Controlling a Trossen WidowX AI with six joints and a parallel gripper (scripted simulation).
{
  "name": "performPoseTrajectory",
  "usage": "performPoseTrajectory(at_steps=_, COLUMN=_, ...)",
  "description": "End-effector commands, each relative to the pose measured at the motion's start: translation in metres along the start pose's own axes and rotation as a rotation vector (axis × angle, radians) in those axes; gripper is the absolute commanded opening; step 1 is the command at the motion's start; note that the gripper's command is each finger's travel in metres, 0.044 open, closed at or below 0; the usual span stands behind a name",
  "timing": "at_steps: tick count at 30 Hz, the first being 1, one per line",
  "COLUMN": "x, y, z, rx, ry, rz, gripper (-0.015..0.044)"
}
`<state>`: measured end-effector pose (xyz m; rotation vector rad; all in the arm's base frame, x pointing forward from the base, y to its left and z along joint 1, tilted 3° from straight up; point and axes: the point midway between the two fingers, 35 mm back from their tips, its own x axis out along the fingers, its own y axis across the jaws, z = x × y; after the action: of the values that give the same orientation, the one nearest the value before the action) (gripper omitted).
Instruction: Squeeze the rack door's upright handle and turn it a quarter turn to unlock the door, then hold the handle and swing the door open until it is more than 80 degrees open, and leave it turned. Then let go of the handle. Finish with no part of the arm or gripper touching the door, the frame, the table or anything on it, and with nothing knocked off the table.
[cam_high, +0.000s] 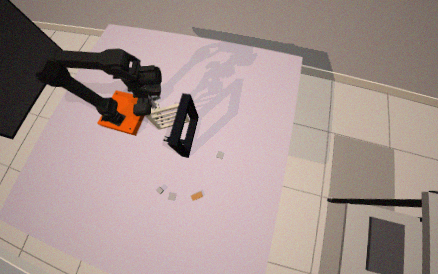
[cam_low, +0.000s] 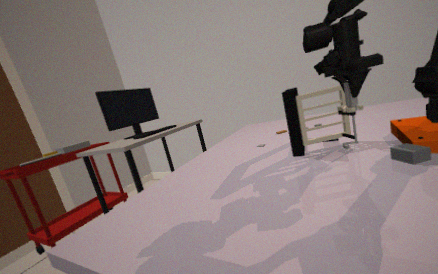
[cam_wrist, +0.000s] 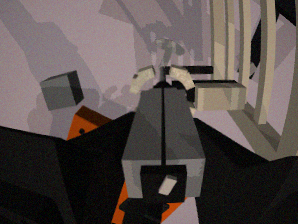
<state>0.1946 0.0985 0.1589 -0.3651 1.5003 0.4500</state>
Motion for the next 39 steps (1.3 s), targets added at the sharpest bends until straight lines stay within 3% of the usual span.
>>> performPoseTrajectory(at_steps=1, x=0.000, y=0.004, z=0.002, rx=0.063, ry=-0.005, rz=-0.004, gripper=0.0026)
performPoseTrajectory(at_steps=39, x=-0.001, y=0.057, z=0.027, rx=0.471, ry=-0.007, rz=0.002, gripper=0.0026)
